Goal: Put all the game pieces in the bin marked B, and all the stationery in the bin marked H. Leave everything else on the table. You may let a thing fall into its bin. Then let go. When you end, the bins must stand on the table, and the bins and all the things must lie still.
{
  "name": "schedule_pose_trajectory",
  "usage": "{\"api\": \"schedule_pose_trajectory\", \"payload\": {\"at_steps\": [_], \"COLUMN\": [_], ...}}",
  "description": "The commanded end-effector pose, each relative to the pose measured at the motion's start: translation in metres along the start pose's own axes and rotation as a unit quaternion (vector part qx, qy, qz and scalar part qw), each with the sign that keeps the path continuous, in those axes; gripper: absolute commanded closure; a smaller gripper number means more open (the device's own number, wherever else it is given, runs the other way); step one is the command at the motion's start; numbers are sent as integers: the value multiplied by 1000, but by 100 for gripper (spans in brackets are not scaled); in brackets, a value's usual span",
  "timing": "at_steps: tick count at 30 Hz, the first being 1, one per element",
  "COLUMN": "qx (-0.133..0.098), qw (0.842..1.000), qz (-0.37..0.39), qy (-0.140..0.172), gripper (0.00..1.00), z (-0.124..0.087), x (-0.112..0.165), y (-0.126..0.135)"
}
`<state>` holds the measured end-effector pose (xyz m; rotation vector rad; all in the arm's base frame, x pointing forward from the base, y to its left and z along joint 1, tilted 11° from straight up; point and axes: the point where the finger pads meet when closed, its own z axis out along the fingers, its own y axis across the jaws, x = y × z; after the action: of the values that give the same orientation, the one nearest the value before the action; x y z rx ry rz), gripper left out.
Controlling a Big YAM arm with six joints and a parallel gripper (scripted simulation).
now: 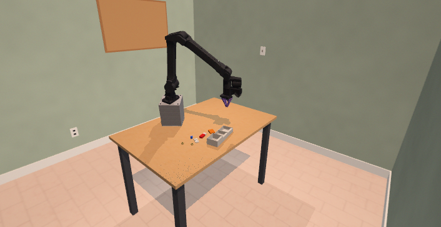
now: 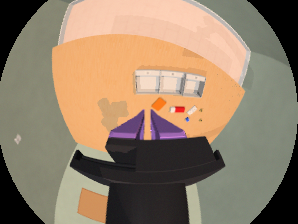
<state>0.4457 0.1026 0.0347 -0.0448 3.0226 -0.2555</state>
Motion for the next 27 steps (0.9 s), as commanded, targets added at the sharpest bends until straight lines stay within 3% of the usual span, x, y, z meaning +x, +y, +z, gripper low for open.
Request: {"api": "schedule_pose_trajectory", "payload": {"at_steps": [1,8,9,11,13,27], "qx": [-1,-1,2,2,2,1], "qw": [1000,1000,999,996,996,957], "qz": [8,7,37,87,87,291], "qy": [-11,-14,0,0,0,-1], "gripper": [92,92,47,47,47,47], "z": [1,0,15,28,28,118], "x": [-16,-19,0,10,10,82], "y": [-2,-2,-6,-11,-11,-41]}}
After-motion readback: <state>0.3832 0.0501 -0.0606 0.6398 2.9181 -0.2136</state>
